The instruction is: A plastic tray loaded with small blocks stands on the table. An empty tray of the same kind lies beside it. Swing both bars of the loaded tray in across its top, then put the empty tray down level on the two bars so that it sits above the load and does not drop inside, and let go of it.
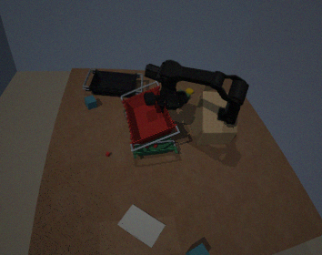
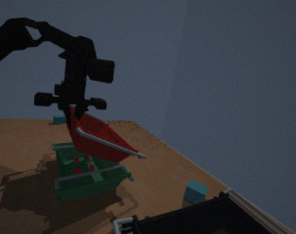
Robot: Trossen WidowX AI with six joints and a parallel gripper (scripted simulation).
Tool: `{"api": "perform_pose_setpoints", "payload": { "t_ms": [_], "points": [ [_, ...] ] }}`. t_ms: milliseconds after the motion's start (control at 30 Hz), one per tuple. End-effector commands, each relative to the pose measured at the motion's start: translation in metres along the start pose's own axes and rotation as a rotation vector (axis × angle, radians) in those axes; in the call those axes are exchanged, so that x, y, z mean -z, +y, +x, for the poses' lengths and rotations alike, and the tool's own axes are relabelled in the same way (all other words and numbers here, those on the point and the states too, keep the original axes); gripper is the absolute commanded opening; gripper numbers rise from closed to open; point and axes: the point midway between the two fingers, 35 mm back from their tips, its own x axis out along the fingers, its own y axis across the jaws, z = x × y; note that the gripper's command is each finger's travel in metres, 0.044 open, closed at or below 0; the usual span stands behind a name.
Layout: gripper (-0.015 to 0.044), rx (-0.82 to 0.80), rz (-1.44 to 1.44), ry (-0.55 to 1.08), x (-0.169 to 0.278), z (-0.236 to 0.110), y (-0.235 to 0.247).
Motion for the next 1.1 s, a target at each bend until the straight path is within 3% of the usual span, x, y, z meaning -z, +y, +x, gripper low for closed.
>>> {"api": "perform_pose_setpoints", "payload": {
  "t_ms": [0,1067],
  "points": [
    [0.0000,0.024,0.007,-0.001,0.002,0.003,-0.002],
    [0.0000,0.023,0.007,-0.003,0.000,0.039,0.012]
  ]
}}
